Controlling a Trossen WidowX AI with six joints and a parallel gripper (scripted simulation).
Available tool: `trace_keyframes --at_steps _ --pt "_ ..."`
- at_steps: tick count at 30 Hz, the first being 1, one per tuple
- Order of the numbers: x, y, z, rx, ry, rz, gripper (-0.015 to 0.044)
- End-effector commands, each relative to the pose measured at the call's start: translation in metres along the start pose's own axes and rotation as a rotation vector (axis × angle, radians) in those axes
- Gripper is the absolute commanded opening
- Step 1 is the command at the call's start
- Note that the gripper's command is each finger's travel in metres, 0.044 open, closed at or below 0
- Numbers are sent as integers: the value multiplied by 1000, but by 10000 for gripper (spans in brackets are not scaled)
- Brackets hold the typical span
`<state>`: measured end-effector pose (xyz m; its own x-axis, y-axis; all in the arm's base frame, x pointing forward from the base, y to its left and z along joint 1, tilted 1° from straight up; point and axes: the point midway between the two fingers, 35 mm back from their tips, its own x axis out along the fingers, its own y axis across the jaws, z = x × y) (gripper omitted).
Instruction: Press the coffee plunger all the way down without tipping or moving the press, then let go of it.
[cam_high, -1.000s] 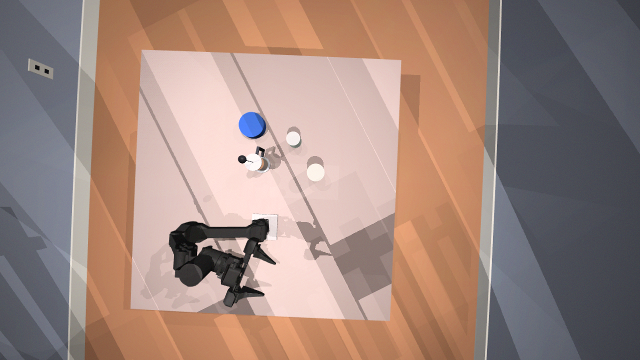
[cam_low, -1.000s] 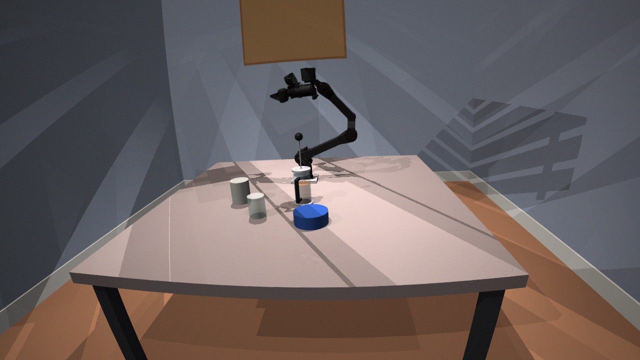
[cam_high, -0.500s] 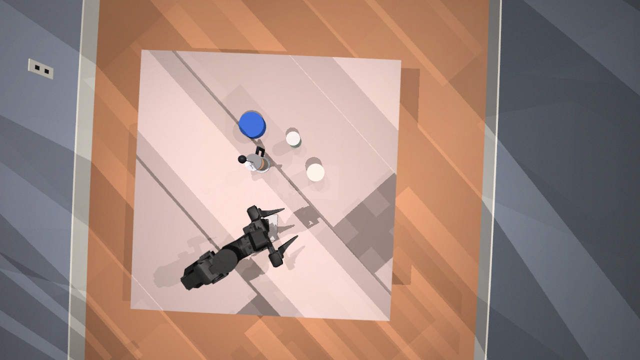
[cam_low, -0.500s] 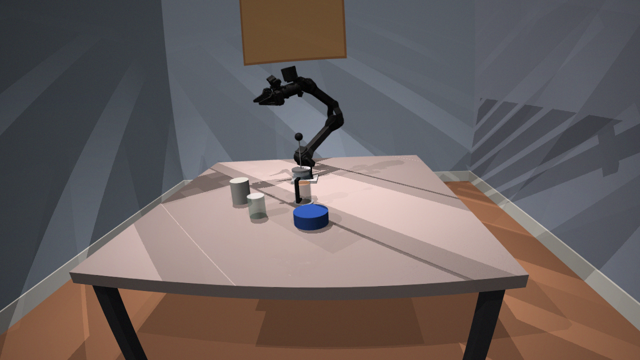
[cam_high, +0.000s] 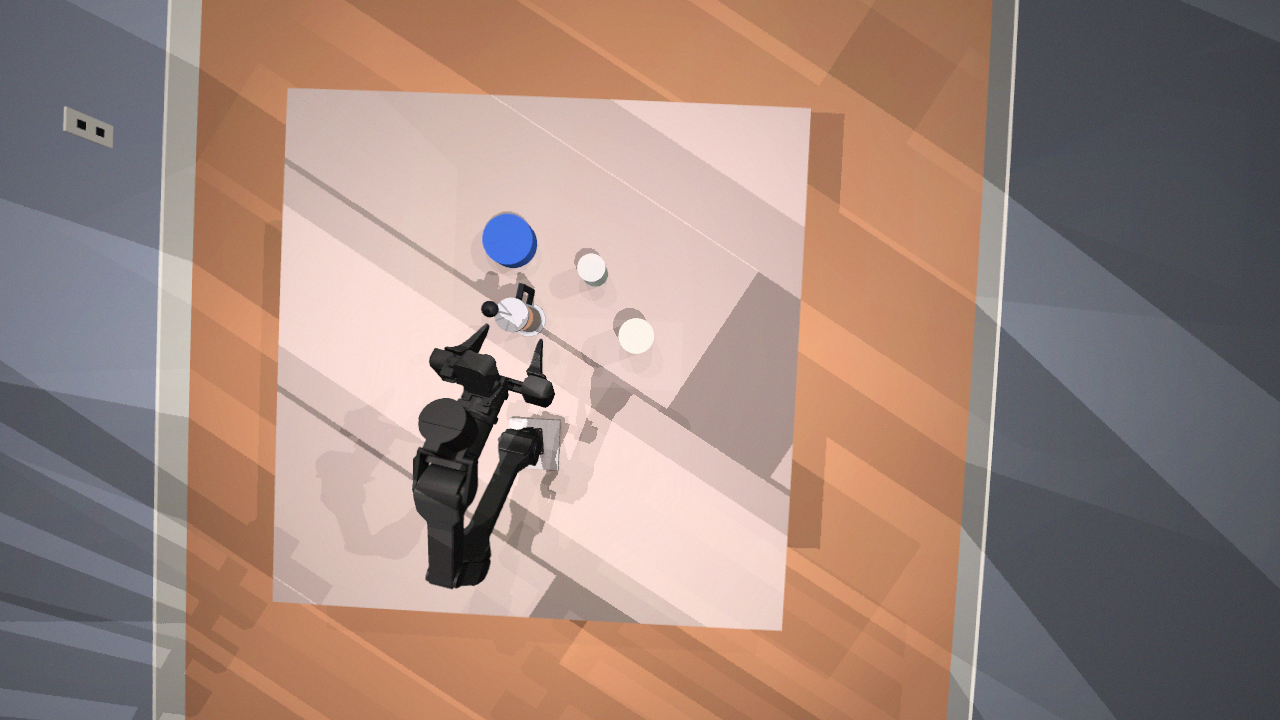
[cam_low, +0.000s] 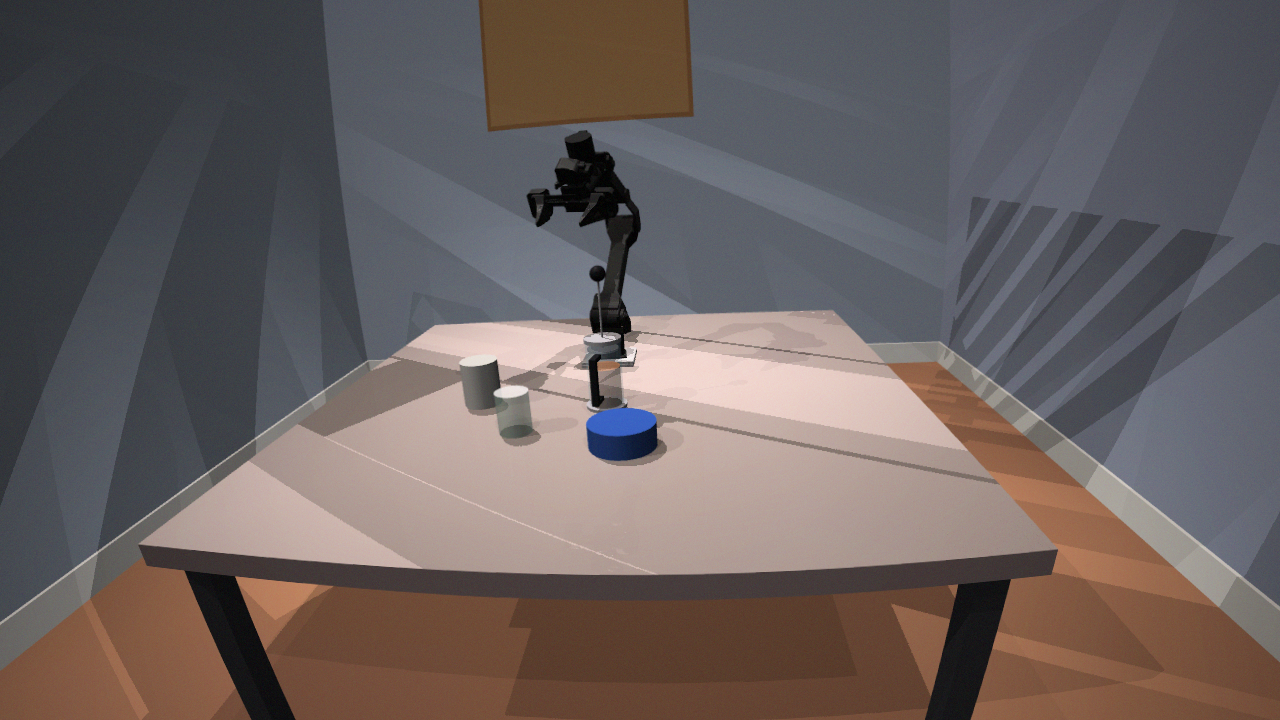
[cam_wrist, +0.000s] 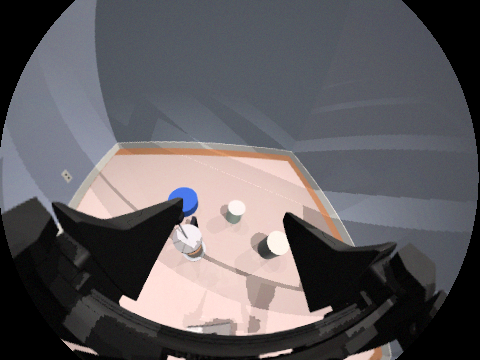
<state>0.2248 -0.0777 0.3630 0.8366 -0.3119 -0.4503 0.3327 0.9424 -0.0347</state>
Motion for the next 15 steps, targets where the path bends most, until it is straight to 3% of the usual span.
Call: trace_keyframes --at_steps 1,8,15 --pt "4 45 -2 -57 34 166 440" --pt "8 68 -13 -93 57 251 440" --pt "30 69 -57 -101 56 265 440"
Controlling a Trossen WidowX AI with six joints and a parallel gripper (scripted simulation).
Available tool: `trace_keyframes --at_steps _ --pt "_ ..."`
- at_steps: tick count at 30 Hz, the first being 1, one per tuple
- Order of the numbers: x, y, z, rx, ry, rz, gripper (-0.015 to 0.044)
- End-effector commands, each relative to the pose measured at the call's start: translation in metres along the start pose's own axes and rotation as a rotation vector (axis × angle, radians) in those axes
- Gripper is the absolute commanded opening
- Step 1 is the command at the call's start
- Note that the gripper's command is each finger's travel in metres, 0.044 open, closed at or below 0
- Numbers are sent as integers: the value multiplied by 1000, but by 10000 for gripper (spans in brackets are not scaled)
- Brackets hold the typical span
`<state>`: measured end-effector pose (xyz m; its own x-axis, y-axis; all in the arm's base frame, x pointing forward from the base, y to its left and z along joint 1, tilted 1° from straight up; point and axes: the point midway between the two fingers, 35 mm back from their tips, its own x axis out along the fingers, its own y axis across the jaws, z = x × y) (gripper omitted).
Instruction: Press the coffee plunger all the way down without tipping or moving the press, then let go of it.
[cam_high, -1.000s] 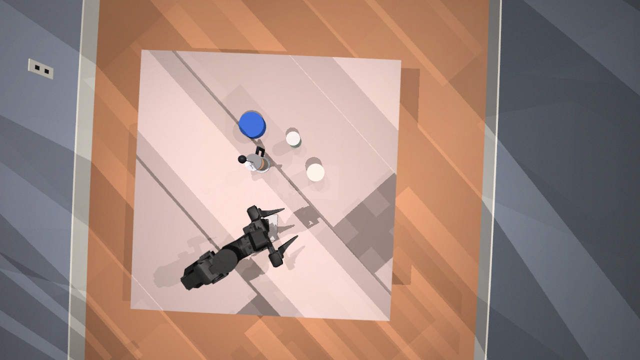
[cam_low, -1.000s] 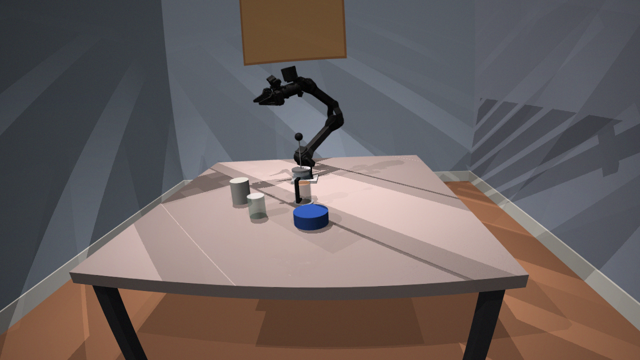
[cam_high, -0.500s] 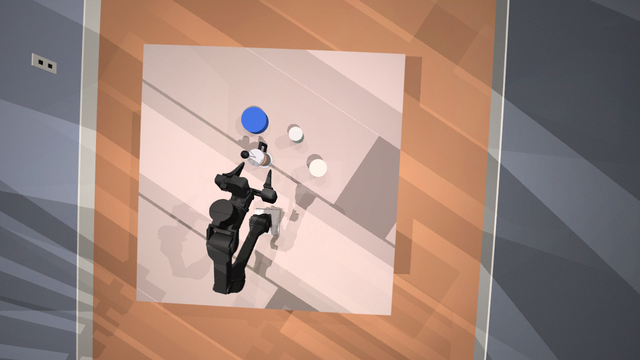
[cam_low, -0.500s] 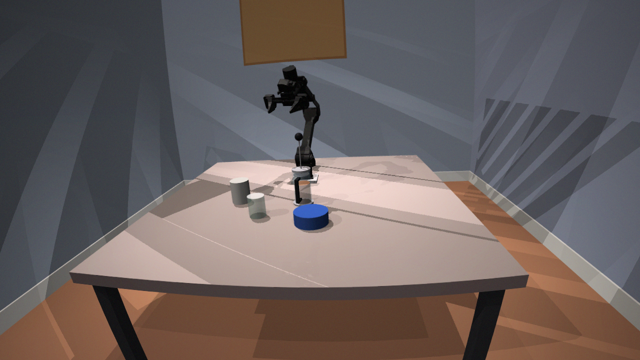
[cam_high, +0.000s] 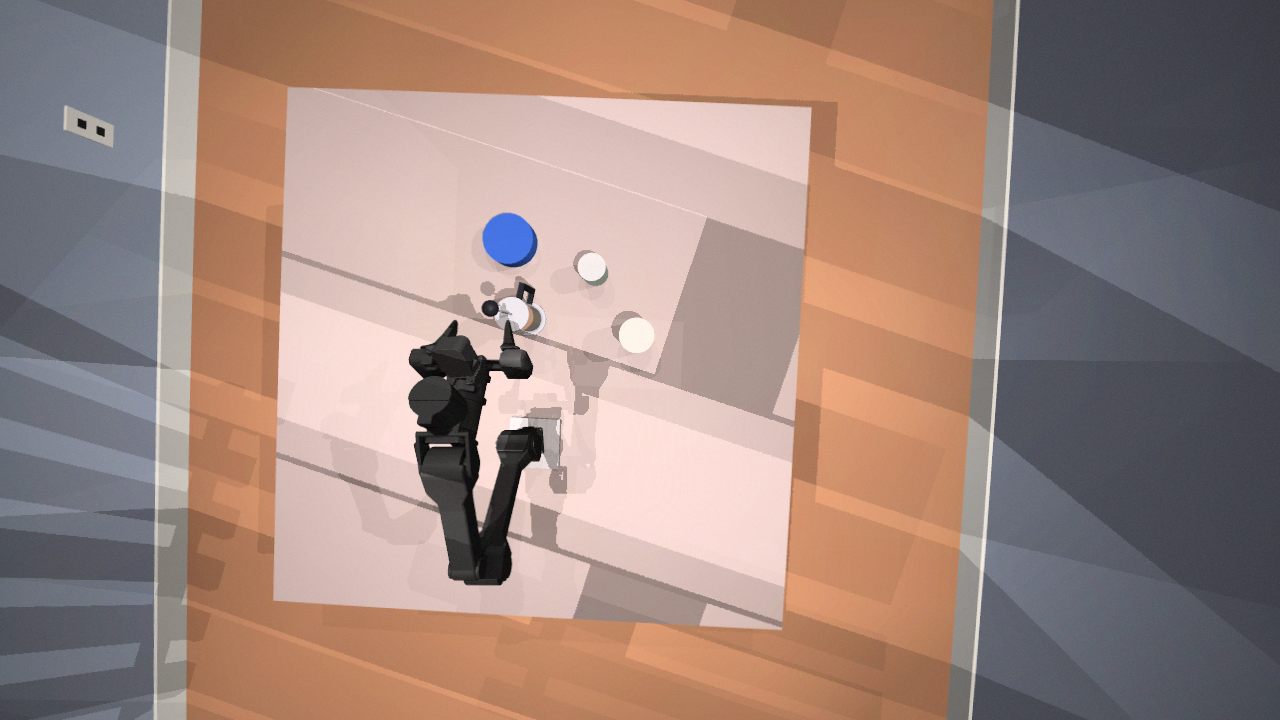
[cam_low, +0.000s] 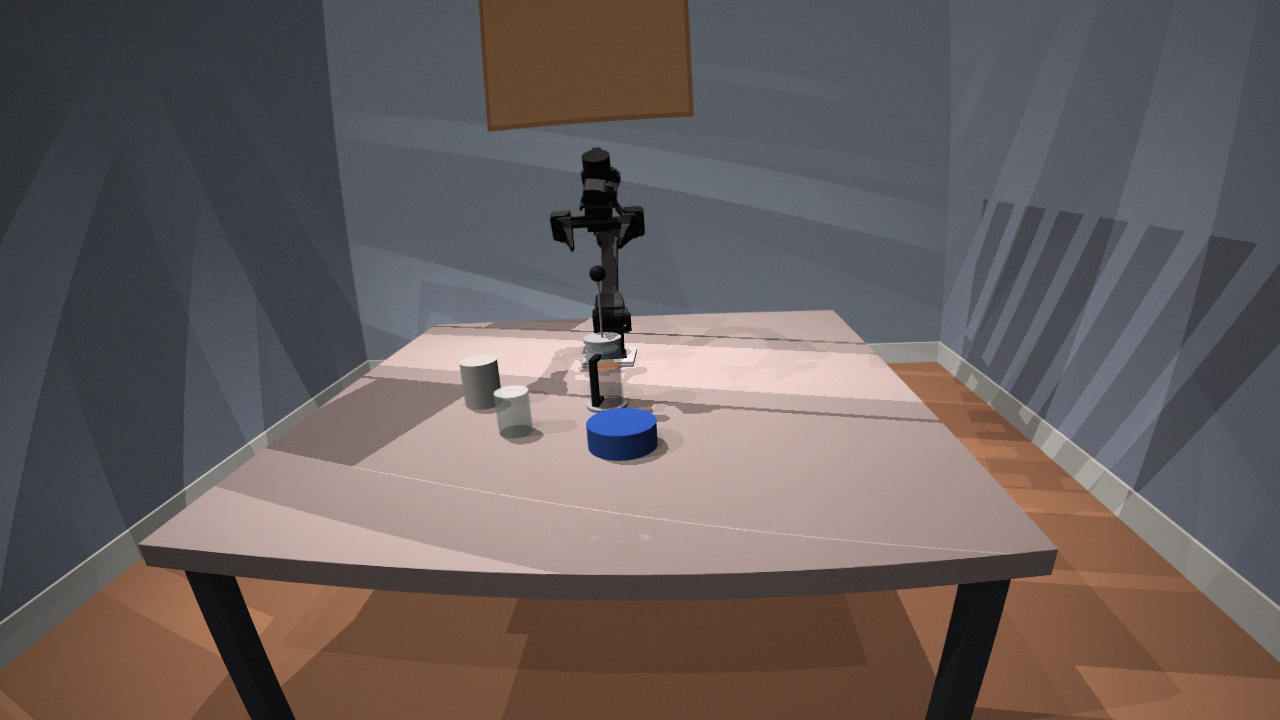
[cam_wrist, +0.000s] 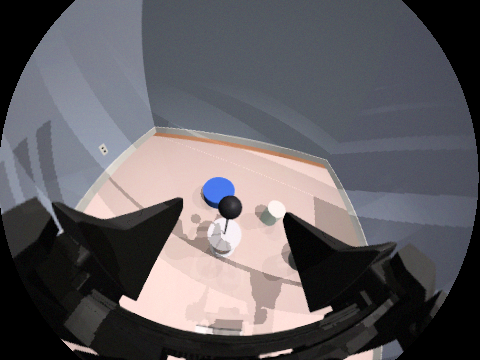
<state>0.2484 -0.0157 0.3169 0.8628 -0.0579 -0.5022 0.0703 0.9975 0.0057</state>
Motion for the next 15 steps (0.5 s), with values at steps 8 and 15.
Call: trace_keyframes --at_steps 8,15 --pt "14 1 -20 -10 2 13 440" --pt "25 1 -20 -10 1 14 440"
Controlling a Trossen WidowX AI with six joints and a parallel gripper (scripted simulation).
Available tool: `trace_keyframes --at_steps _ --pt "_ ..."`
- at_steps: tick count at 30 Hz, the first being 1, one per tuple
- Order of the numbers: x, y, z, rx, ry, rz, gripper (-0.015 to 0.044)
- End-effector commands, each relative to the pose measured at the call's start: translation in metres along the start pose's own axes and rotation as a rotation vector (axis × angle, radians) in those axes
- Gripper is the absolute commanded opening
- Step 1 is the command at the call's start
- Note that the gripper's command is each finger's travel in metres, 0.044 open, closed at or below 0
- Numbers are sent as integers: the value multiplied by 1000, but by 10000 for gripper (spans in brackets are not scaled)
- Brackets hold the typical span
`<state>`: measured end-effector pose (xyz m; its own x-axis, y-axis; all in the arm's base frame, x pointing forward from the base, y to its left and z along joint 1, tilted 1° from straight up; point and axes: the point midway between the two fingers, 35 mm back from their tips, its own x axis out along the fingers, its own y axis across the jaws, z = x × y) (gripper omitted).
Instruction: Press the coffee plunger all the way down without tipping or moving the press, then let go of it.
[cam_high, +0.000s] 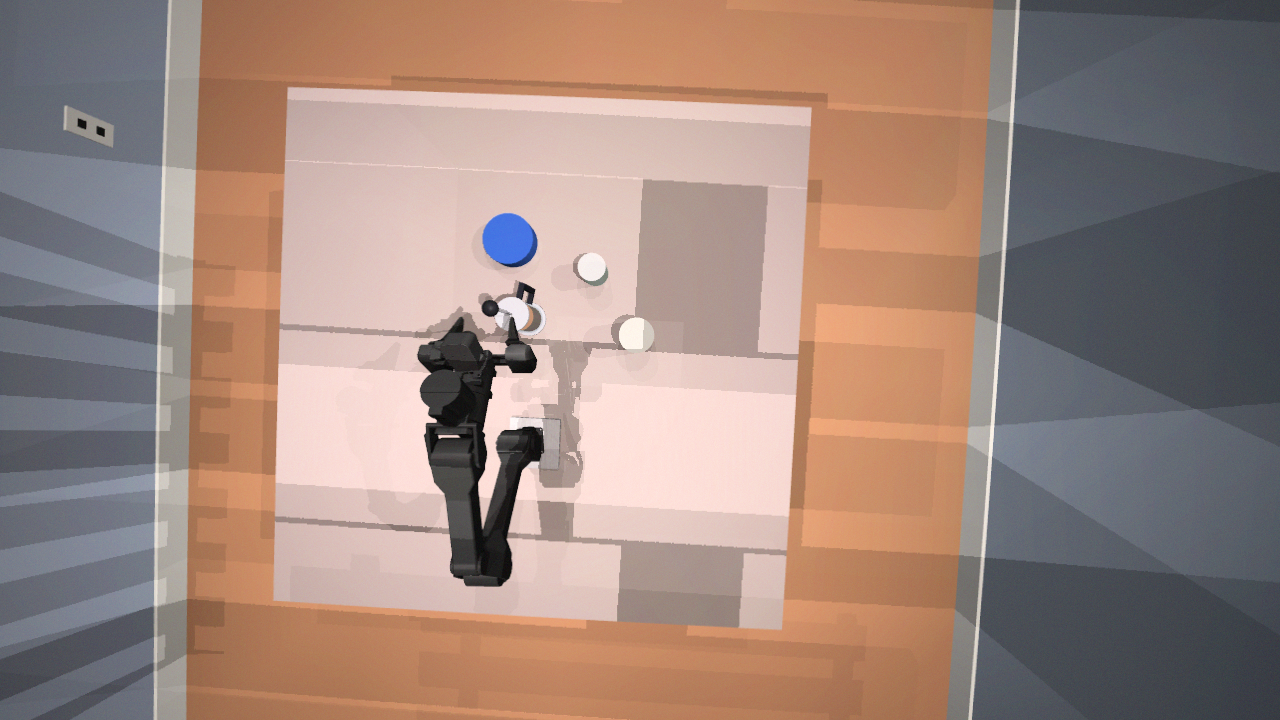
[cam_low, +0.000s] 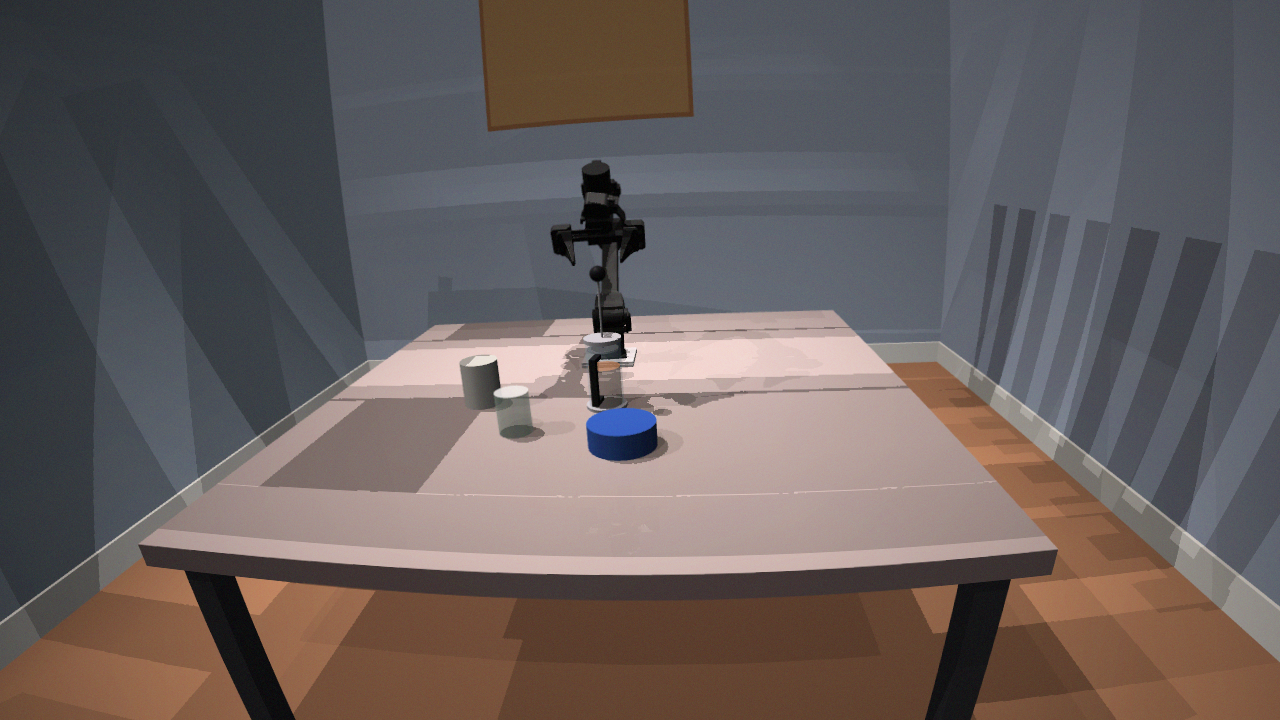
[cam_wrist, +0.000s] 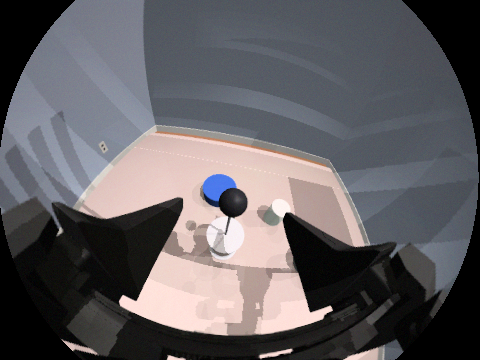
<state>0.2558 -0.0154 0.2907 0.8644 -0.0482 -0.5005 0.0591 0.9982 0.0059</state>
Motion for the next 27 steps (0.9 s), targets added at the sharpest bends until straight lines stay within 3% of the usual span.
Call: trace_keyframes --at_steps 1,17,27 --pt "7 1 -1 -5 3 4 440" --pt "31 1 -2 -5 1 4 440" --pt "31 1 -2 -5 1 4 177"
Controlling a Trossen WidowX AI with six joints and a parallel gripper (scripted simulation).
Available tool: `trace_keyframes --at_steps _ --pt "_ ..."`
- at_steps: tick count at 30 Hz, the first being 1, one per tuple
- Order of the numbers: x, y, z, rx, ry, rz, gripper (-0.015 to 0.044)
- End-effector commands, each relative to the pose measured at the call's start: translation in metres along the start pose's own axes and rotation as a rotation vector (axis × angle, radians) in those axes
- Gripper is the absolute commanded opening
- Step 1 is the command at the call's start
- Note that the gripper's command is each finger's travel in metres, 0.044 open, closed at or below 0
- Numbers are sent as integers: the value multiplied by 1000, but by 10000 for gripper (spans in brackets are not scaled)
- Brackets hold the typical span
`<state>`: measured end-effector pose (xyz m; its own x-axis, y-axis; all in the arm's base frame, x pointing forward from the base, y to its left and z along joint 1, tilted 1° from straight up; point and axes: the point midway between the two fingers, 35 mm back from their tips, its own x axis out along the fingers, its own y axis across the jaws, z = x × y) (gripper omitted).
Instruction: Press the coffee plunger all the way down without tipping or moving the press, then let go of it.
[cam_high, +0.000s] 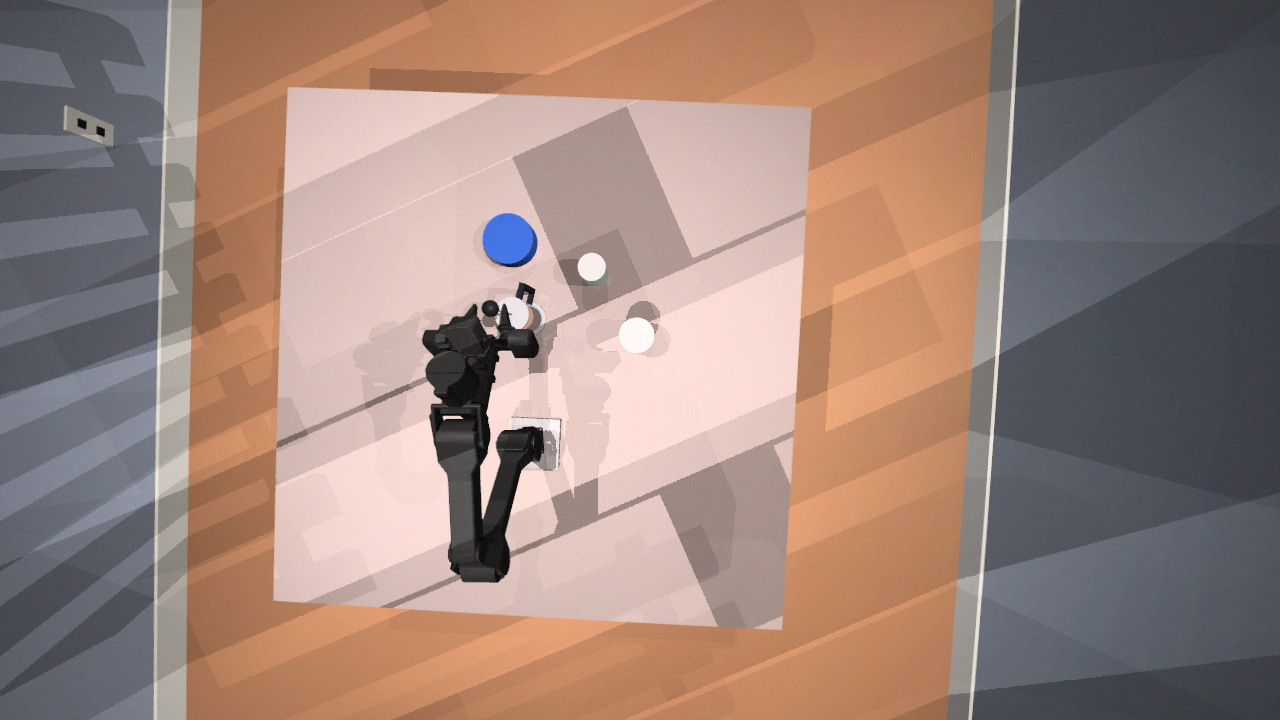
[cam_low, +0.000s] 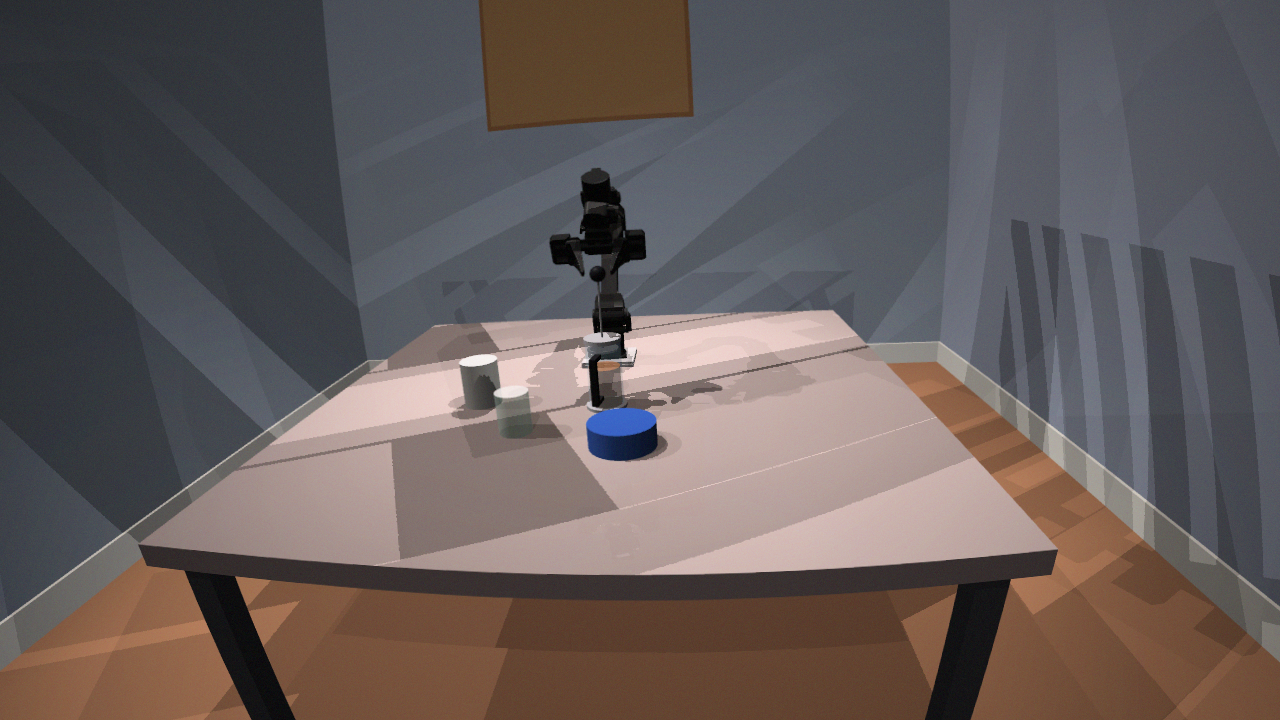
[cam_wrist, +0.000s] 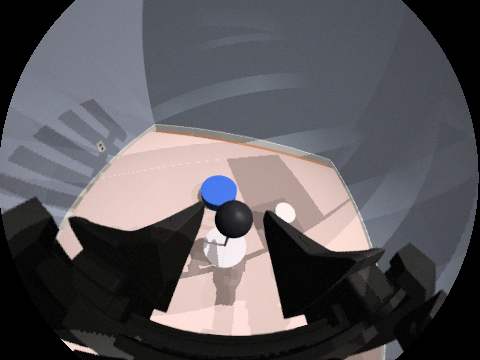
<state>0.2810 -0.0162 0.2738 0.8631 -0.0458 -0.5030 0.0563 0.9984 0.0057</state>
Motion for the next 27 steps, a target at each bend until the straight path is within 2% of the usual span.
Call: trace_keyframes --at_steps 1,2,3,27 --pt "0 0 0 -4 -1 2 151" --pt "0 0 0 -4 -1 2 125" --pt "0 0 0 -4 -1 2 123" --pt "13 0 -16 -4 -2 2 123"
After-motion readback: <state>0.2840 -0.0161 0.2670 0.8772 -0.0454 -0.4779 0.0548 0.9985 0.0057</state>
